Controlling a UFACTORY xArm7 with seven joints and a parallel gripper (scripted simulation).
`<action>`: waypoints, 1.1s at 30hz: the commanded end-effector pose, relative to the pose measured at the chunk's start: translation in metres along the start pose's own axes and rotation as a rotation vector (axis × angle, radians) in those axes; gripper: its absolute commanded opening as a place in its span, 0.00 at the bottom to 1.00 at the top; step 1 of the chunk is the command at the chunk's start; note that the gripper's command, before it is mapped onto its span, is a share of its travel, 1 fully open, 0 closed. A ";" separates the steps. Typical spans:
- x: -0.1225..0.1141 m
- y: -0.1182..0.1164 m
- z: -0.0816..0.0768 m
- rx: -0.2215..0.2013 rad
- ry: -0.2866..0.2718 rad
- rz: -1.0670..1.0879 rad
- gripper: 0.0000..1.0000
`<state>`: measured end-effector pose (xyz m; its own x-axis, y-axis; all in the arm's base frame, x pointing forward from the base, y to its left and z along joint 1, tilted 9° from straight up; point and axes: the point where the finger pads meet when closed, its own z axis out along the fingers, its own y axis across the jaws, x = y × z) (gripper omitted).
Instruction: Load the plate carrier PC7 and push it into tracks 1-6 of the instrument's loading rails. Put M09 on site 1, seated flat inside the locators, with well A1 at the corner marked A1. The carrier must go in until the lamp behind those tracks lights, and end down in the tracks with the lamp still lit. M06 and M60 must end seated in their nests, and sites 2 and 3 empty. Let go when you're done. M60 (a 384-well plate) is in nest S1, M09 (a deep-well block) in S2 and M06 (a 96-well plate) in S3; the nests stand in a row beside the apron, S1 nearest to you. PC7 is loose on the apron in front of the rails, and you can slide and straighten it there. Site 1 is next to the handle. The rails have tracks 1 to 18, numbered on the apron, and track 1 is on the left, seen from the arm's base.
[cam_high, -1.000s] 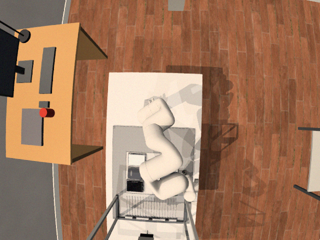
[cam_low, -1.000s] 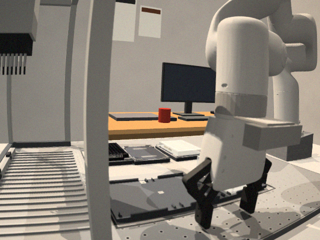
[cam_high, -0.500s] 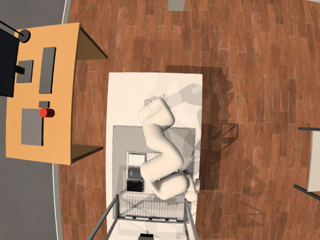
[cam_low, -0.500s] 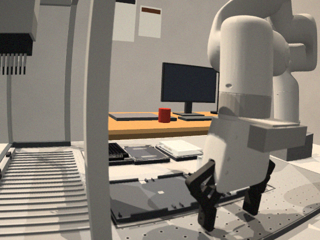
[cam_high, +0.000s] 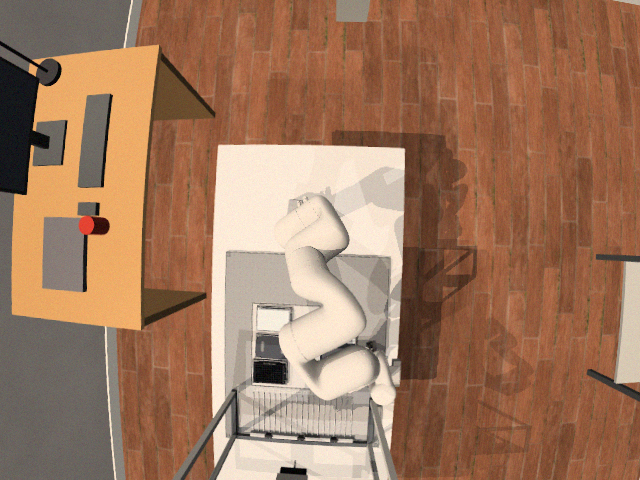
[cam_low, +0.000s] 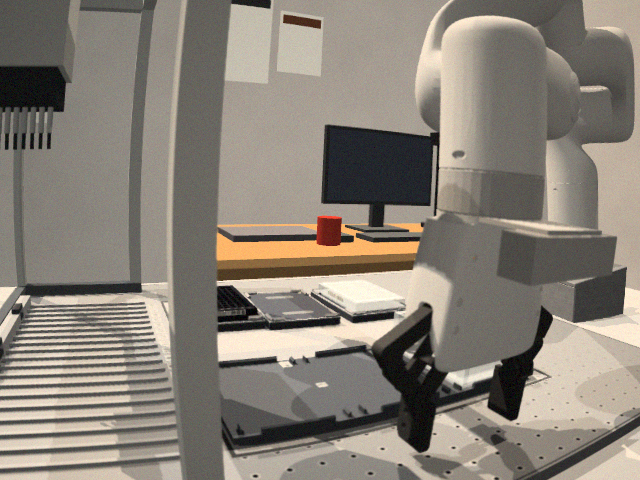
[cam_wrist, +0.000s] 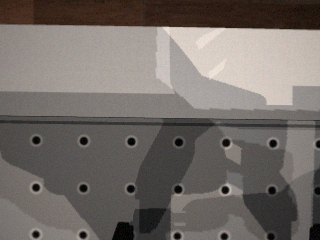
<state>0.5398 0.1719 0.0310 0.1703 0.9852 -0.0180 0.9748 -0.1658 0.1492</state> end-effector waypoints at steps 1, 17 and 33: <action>0.001 0.002 -0.010 -0.004 0.003 0.000 1.00; 0.001 0.001 -0.033 -0.004 0.003 0.000 1.00; 0.001 0.001 -0.057 -0.004 0.003 0.000 1.00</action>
<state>0.5328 0.1739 0.0785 0.1703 0.9852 -0.0181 0.9749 -0.1658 0.1489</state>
